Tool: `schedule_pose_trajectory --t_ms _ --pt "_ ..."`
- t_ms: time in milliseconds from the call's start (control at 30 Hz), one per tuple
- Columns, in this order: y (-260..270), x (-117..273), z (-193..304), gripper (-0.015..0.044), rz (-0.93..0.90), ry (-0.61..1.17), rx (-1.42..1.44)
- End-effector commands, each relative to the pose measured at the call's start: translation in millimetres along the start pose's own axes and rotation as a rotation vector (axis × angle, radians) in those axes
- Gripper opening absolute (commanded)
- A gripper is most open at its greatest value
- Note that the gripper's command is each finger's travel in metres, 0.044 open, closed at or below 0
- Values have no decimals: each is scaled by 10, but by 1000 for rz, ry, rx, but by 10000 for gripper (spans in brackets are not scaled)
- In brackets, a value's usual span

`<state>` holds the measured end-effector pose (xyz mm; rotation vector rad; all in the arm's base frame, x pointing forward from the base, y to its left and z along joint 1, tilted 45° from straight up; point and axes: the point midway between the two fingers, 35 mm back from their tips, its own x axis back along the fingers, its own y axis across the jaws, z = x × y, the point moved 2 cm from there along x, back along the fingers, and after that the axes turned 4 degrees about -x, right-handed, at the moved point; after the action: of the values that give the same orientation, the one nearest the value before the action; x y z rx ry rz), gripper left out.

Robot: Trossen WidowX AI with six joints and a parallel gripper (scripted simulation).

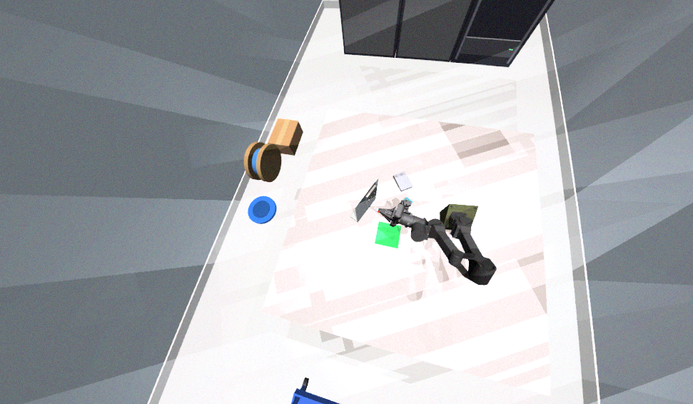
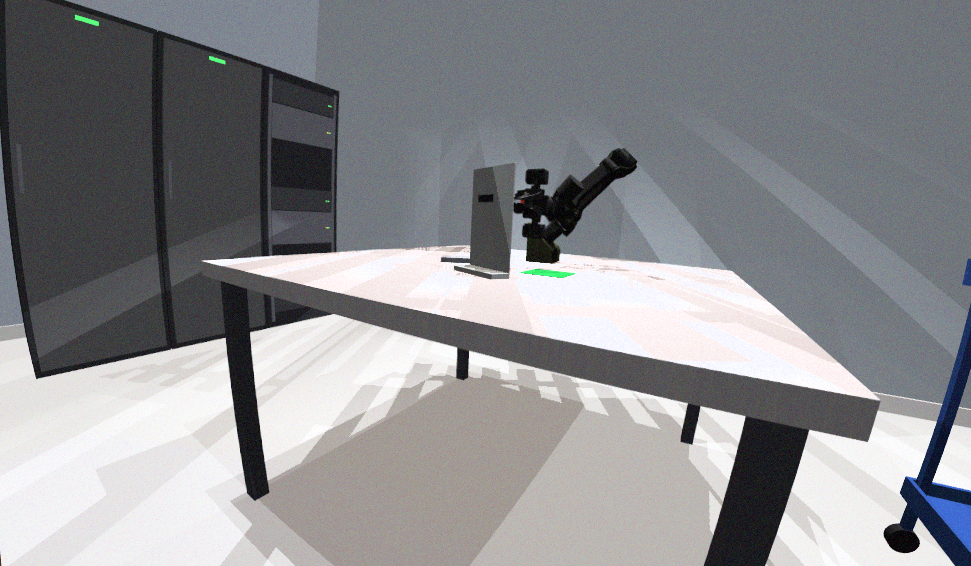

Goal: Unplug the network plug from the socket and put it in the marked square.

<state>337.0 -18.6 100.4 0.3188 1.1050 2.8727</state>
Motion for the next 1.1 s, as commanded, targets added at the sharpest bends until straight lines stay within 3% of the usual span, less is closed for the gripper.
schedule_pose_trajectory --t_ms 0,1067 --pt "-7 25 -7 0 1 -7 -5" --pt "243 131 24 0 1 -4 -1"
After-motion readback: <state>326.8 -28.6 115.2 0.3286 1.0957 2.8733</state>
